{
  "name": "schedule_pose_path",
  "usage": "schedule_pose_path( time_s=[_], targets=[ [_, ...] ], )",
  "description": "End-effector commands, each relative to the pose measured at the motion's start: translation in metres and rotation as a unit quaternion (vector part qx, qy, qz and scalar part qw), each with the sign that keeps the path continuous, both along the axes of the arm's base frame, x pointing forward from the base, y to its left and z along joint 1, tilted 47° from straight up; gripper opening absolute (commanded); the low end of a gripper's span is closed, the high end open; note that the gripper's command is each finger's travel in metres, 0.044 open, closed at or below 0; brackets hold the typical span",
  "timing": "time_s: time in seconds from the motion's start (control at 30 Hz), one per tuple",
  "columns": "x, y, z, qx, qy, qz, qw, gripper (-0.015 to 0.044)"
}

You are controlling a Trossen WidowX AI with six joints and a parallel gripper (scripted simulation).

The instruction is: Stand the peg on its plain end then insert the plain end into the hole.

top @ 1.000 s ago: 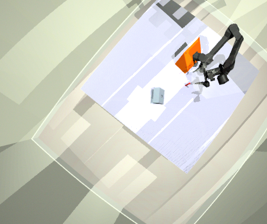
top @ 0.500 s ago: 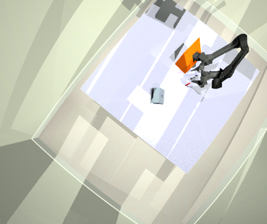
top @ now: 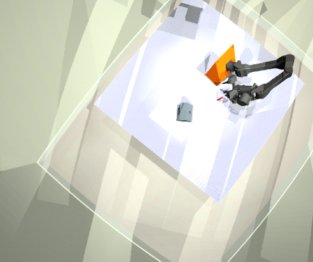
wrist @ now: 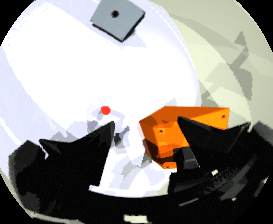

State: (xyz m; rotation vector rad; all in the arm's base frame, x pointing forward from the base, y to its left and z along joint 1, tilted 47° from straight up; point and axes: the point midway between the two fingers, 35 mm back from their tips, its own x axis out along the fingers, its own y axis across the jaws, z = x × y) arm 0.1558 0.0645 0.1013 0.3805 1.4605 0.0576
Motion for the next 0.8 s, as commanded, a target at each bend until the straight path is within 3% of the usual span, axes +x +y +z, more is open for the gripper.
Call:
schedule_pose_path(
  time_s=[0.0, 0.5, 0.77],
  targets=[
    [0.003, 0.005, 0.003, 0.042, 0.031, 0.011, 0.999, 0.044],
    [0.033, 0.011, 0.019, 0.262, 0.095, 0.001, 0.96, 0.044],
    [0.035, 0.011, 0.02, 0.273, 0.094, -0.001, 0.957, 0.044]
  ],
)
